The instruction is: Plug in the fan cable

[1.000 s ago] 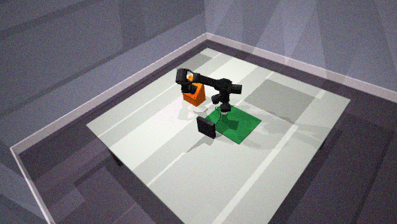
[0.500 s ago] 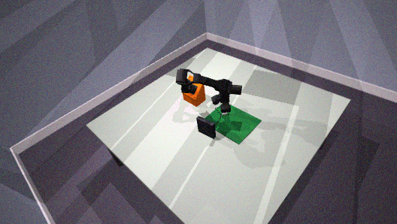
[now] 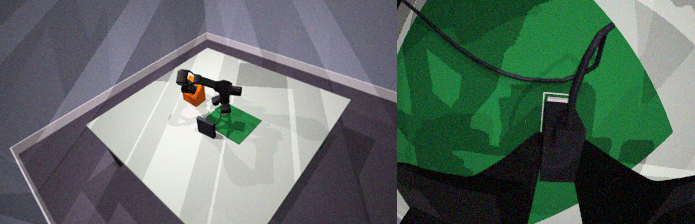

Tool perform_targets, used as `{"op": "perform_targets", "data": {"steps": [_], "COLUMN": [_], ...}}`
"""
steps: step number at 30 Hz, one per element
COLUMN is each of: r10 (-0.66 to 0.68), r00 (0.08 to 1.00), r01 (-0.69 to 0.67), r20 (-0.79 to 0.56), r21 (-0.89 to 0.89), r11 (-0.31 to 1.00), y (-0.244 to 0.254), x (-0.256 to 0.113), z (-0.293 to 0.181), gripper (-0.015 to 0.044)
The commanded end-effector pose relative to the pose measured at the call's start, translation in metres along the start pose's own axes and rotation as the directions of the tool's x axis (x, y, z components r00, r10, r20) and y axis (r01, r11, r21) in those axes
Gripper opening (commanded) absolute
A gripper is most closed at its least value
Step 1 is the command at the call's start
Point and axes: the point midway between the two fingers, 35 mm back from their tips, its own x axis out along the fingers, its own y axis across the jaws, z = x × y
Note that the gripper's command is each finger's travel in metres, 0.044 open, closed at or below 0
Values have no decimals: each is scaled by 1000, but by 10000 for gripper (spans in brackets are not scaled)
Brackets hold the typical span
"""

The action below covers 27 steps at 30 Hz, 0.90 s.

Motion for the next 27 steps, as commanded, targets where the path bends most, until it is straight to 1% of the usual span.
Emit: {"op": "perform_targets", "data": {"steps": [1,6,16,19,23,27], "r10": [1,1,0,0,-2,-2], "r00": [1000,1000,1000,1000,1000,1000], "r01": [0,-1,0,0,2,2], "r20": [3,3,0,0,1,1], "r21": [-1,-1,0,0,-1,-1], "r11": [1000,1000,1000,1000,1000,1000], "y": [1,1,0,0,0,0], "x": [4,7,3,1,-49,-52], "z": [1,1,0,0,-1,0], "gripper": [0,0,260,260,260,260]}}
